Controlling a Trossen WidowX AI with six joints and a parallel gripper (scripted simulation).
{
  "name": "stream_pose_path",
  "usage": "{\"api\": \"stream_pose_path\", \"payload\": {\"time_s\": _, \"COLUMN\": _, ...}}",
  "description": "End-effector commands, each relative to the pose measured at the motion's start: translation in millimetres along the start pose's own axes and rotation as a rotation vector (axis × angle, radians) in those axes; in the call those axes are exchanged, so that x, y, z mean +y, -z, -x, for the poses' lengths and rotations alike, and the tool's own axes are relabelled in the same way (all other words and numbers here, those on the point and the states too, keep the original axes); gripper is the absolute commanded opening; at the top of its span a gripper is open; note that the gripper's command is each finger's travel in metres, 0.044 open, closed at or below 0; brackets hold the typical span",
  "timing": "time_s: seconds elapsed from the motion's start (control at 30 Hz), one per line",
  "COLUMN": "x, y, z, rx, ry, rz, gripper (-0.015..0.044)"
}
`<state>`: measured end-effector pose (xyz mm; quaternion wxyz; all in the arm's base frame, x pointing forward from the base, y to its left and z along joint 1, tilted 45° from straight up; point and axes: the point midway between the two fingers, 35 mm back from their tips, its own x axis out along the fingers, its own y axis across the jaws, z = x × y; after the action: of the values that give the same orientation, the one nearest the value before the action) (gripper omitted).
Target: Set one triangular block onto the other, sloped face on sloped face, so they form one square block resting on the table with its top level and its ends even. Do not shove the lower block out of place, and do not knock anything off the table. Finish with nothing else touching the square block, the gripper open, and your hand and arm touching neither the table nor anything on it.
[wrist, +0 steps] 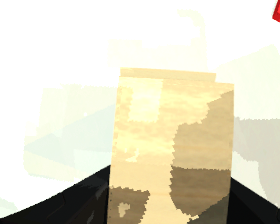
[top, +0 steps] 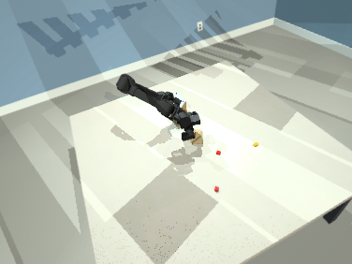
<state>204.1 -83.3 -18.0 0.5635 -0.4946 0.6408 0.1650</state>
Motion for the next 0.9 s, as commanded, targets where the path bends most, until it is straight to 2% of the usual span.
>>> {"api": "stream_pose_path", "payload": {"time_s": 0.0, "x": 1.5, "y": 0.5, "z": -3.7, "rx": 0.001, "ry": -0.005, "rz": 0.003, "gripper": 0.0000}}
{"api": "stream_pose_path", "payload": {"time_s": 0.87, "x": 2.3, "y": 0.4, "z": -14.7, "rx": 0.002, "ry": -0.004, "rz": 0.002, "gripper": 0.0000}}
